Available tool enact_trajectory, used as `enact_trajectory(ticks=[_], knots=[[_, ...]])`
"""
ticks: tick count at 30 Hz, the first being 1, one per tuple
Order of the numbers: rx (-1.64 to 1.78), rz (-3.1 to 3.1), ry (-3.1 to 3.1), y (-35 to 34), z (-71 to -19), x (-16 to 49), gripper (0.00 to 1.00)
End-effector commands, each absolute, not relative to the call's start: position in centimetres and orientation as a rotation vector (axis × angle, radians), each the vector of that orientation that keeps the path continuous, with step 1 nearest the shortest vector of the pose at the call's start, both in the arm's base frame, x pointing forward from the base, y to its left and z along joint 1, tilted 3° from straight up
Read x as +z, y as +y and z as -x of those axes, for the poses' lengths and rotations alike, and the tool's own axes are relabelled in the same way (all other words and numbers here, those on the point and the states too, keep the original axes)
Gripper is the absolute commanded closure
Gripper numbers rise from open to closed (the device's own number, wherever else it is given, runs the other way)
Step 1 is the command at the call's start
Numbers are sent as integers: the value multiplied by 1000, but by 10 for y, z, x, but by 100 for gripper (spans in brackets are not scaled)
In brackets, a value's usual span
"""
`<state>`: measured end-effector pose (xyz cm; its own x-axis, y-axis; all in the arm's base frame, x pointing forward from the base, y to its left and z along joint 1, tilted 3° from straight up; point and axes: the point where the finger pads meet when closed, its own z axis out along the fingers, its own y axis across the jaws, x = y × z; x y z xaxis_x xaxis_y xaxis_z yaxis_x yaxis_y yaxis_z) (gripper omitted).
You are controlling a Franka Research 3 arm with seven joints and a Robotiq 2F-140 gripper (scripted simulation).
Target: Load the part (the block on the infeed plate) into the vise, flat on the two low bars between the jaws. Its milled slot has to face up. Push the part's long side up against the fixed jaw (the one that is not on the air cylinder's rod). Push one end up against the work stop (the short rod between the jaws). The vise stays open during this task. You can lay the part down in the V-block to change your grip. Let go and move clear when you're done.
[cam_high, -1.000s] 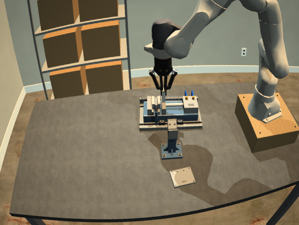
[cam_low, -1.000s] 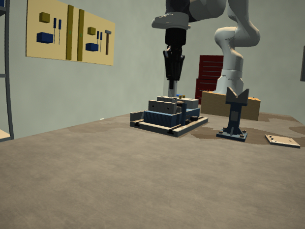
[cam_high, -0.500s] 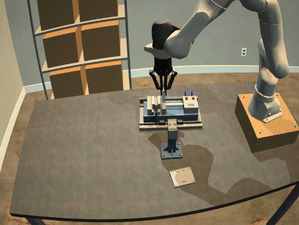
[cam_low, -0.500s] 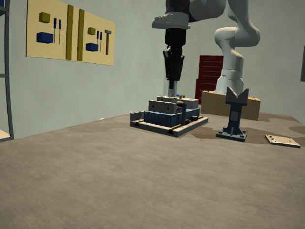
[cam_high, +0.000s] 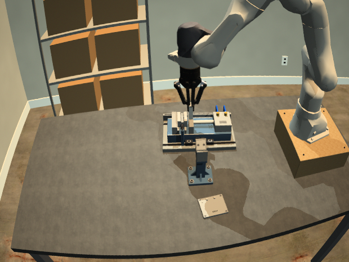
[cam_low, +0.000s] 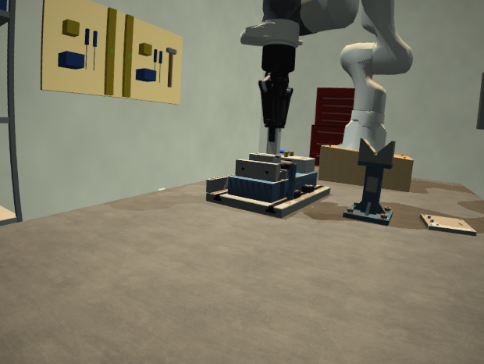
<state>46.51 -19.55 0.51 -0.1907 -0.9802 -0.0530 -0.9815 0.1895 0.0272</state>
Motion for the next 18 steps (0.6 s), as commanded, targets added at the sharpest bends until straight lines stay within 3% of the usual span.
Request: enact_trajectory(ticks=[1,18], knots=[[84,1986,2399,-196,-467,5,100],[84,1986,2399,-196,-470,5,100]])
